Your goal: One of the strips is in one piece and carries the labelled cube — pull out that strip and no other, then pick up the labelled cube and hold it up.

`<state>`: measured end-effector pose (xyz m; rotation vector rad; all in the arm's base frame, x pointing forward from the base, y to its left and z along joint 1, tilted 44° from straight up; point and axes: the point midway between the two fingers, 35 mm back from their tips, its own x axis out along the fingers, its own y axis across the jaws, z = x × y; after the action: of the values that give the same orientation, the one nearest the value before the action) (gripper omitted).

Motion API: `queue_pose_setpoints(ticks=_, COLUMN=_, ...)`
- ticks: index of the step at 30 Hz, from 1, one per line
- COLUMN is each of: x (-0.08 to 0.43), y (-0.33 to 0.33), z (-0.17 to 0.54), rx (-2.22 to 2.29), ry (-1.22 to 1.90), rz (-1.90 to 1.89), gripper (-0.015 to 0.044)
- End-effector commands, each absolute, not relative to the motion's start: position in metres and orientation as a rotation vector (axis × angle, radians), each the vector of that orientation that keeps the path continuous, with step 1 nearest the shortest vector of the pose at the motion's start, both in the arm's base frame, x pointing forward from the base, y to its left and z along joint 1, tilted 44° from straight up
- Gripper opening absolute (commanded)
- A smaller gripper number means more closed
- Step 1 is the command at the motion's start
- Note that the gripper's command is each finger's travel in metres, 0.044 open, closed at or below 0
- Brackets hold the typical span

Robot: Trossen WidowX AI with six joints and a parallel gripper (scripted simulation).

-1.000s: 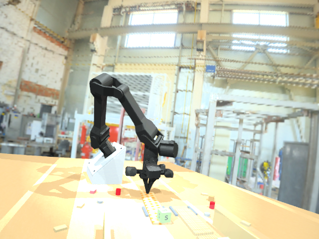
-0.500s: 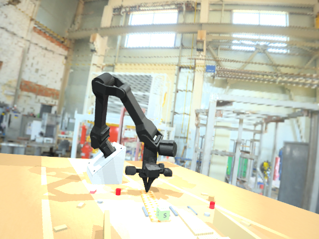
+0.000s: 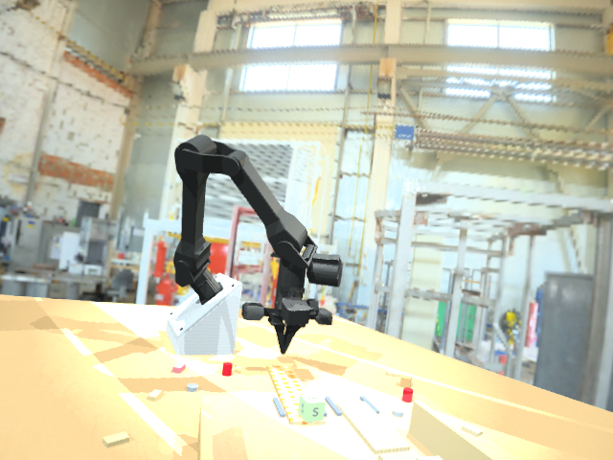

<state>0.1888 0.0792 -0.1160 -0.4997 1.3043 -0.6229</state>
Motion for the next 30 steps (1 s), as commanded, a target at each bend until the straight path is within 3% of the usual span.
queue_pose_setpoints(ticks=1, x=0.189, y=0.085, z=-0.111, rx=-0.508, ry=1.318, rz=-0.623, gripper=0.0026)
queue_pose_setpoints(ticks=17, x=0.251, y=0.091, z=-0.098, rx=-0.609, ry=1.359, rz=-0.545, gripper=0.0440)
queue_pose_setpoints(ticks=30, x=0.295, y=0.098, z=-0.085, rx=-0.608, ry=1.357, rz=-0.546, gripper=0.0440)
